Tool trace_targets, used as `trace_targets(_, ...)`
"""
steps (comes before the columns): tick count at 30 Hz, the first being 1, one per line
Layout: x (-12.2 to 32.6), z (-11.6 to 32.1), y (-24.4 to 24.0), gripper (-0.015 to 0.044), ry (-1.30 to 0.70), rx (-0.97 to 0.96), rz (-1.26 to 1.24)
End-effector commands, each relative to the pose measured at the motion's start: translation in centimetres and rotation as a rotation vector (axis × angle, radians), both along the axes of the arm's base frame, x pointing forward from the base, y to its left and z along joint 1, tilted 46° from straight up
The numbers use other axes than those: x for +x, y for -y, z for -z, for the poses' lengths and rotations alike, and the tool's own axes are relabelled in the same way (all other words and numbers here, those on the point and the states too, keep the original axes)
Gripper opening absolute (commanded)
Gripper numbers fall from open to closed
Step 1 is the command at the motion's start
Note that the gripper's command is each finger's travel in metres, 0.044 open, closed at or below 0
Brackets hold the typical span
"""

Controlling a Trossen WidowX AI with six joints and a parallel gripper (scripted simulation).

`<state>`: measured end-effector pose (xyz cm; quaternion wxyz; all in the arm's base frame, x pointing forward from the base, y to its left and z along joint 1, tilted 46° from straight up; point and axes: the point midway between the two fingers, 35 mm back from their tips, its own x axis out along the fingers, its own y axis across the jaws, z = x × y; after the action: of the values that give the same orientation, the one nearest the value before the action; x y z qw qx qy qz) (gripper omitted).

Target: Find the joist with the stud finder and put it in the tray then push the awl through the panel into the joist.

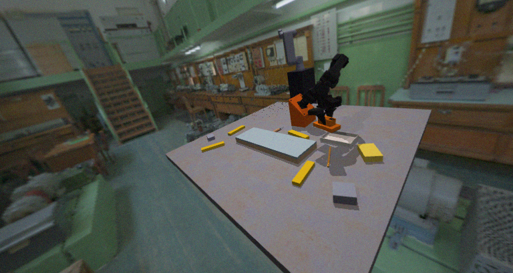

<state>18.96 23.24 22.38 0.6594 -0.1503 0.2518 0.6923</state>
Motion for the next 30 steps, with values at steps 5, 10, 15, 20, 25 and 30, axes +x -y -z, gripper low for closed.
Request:
trace_targets(5, -5.0, -1.7, -0.5, 0.0000, 0.085, 0.069, -0.119)
trace_targets(10, -7.3, -2.3, -0.5, 0.0000, 0.118, 0.101, -0.175)
trace_targets(15, -7.5, -2.3, -0.5, 0.0000, 0.121, 0.103, -0.181)
trace_targets(20, -7.5, -1.8, -1.0, 0.0000, 0.122, 0.101, -0.182)
trace_targets(25, -7.4, -1.2, -1.6, 0.0000, 0.123, 0.099, -0.183)
trace_targets(30, -7.5, -0.6, -2.2, 0.0000, 0.123, 0.097, -0.184)
